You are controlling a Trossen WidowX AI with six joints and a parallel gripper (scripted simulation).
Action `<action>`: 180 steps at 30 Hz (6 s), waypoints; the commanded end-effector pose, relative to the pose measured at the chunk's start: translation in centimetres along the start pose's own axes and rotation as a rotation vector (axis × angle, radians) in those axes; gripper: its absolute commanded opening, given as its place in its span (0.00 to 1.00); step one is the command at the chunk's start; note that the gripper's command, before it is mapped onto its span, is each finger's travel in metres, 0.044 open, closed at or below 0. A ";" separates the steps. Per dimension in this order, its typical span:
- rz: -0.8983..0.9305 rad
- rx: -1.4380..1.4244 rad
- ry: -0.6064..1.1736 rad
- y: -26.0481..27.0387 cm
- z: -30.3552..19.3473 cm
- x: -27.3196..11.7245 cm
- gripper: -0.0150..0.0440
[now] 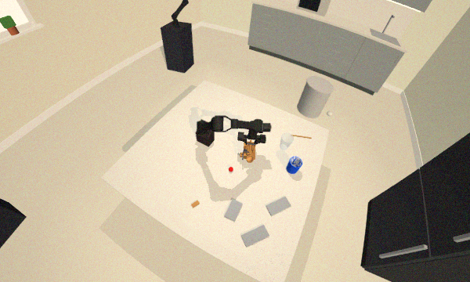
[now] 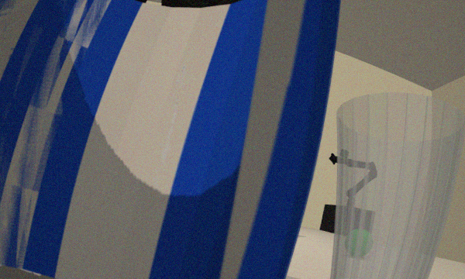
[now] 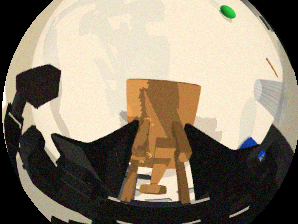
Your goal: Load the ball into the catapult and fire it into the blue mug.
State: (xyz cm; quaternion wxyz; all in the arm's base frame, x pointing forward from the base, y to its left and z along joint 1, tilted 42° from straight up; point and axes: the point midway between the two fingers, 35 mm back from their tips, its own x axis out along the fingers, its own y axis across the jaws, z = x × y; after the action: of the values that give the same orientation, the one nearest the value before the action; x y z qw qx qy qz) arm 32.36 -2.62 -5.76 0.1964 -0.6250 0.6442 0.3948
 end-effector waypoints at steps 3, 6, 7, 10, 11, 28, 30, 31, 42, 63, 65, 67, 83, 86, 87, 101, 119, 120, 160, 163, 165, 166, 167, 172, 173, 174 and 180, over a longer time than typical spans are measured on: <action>-0.009 0.188 0.001 -0.3 0.1 -0.3 0.25; -0.009 0.292 0.001 -0.4 0.1 -0.3 0.25; -0.009 0.326 0.001 -0.5 0.1 -0.3 0.25; -0.010 0.430 0.001 -0.7 0.1 -0.2 0.25; -0.010 0.465 0.001 -0.8 0.0 -0.2 0.25; -0.011 0.830 0.000 -2.7 -0.7 -0.1 0.25; -0.011 0.830 0.000 -2.7 -0.7 0.1 0.25; -0.011 0.830 0.000 -2.7 -0.7 0.2 0.25; -0.012 0.830 0.000 -2.9 -0.8 2.0 0.25; -0.001 0.837 -0.002 -2.8 -0.9 4.4 0.25; -0.001 0.837 -0.002 -2.8 -0.9 4.4 0.34; -0.001 0.837 -0.002 -2.8 -0.9 4.4 0.43; 0.000 0.835 -0.008 -3.0 -0.8 -3.2 1.00; 0.001 0.835 -0.007 -2.7 -0.8 -5.7 1.00; 0.001 0.835 -0.007 -2.7 -0.8 -5.7 1.00; -0.011 0.838 0.000 -2.7 -0.8 -0.5 1.00; -0.012 0.838 0.000 -2.8 -0.8 1.7 1.00; -0.012 0.838 0.000 -2.8 -0.8 1.9 1.00; -0.011 0.843 -0.004 -2.9 -0.8 2.1 0.31; -0.011 0.842 -0.005 -2.7 -0.8 -0.4 0.25; -0.011 0.842 -0.005 -2.7 -0.8 -0.4 0.25; -0.011 0.848 -0.005 -2.7 -0.8 -0.4 0.25; -0.011 0.865 -0.005 -2.7 -0.8 -0.4 0.25; -0.010 1.030 -0.005 -2.8 -0.8 -0.4 0.25; -0.010 1.064 -0.005 -2.8 -0.8 -0.4 0.25; -0.010 1.099 -0.005 -2.8 -0.8 -0.4 0.25; -0.011 1.306 -0.005 -2.9 -1.0 -0.3 0.25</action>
State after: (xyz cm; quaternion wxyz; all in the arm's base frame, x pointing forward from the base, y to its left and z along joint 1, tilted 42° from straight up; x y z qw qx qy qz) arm 35.20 -3.04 -5.83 0.5196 -0.4017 0.7529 -0.0437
